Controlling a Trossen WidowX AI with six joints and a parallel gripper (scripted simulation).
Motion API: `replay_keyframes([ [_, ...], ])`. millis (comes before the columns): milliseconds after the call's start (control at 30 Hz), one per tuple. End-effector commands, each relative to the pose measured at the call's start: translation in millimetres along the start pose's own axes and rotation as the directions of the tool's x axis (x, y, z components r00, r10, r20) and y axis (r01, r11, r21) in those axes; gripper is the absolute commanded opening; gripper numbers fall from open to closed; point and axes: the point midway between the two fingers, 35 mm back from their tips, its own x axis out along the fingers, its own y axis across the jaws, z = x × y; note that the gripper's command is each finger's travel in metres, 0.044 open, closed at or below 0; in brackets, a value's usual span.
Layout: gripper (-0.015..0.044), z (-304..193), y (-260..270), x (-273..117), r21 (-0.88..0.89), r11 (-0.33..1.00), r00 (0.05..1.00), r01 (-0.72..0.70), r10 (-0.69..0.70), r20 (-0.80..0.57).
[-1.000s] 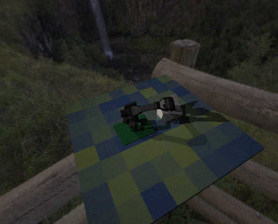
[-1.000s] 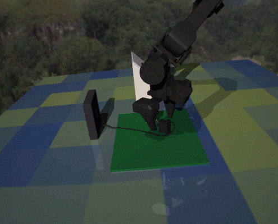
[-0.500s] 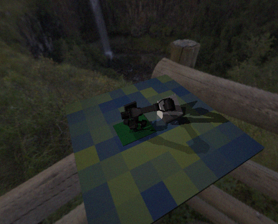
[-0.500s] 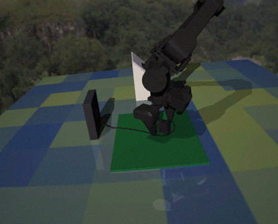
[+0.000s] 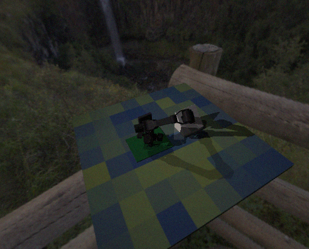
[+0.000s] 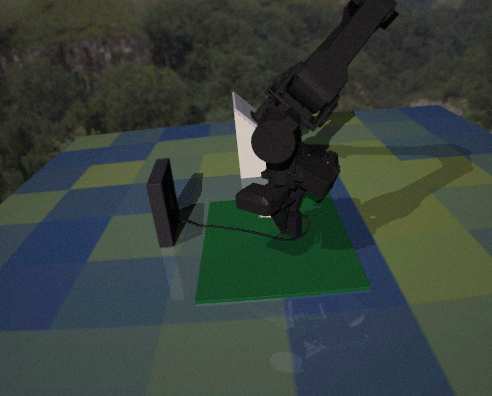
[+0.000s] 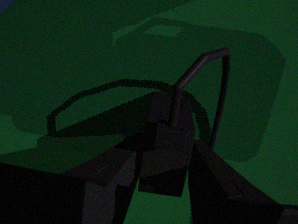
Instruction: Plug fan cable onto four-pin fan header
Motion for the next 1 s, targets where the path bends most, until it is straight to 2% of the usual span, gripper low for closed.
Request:
replay_keyframes([
  [0,0.0000,0.3,-0.1,-0.3,-0.001,1.000,1.000,0.000,0.000,0.000],
  [133,0.0000,0.3,-0.3,-3.0,0.000,1.000,1.000,0.000,0.000,0.000],
  [267,0.0000,-0.3,-0.8,-47.4,0.006,1.000,1.000,-0.004,0.004,0.000],
  [467,0.0000,-1.1,-1.3,-49.1,0.012,1.000,1.000,-0.004,0.004,0.000],
  [700,0.0000,-6.6,1.2,-49.4,0.230,0.973,1.000,-0.004,0.004,0.000],
  [967,0.0000,-13.5,4.5,-49.7,0.488,0.873,1.000,-0.003,0.003,-0.001],
])
